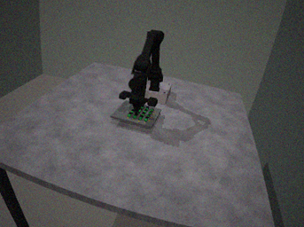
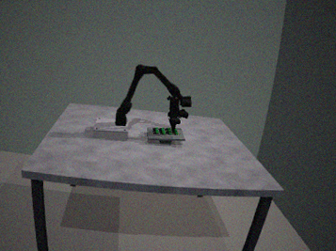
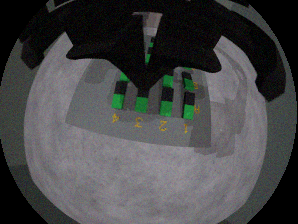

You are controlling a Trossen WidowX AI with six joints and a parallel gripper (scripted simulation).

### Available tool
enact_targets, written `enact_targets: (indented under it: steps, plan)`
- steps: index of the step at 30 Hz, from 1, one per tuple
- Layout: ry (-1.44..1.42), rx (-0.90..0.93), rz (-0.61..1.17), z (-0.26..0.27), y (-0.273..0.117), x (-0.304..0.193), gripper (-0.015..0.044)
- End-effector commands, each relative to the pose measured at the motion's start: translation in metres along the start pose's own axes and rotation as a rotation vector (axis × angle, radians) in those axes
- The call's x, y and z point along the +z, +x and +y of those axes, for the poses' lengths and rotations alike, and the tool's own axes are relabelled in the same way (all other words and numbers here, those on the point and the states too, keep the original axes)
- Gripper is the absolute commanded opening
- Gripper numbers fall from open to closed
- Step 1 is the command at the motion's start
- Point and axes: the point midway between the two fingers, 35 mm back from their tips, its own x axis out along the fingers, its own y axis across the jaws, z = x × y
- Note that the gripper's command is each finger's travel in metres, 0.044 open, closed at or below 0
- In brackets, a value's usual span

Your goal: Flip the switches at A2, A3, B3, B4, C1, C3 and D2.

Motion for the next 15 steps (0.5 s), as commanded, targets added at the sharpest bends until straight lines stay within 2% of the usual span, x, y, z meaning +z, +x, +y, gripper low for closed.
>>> enact_targets:
  steps: [1, 15]
  plan:
    - [-0.004, -0.002, -0.002, -0.0003, 0.0004, 0.0003, 0.0]
    - [-0.004, -0.002, -0.002, -0.0003, 0.0022, 0.0002, 0.0]
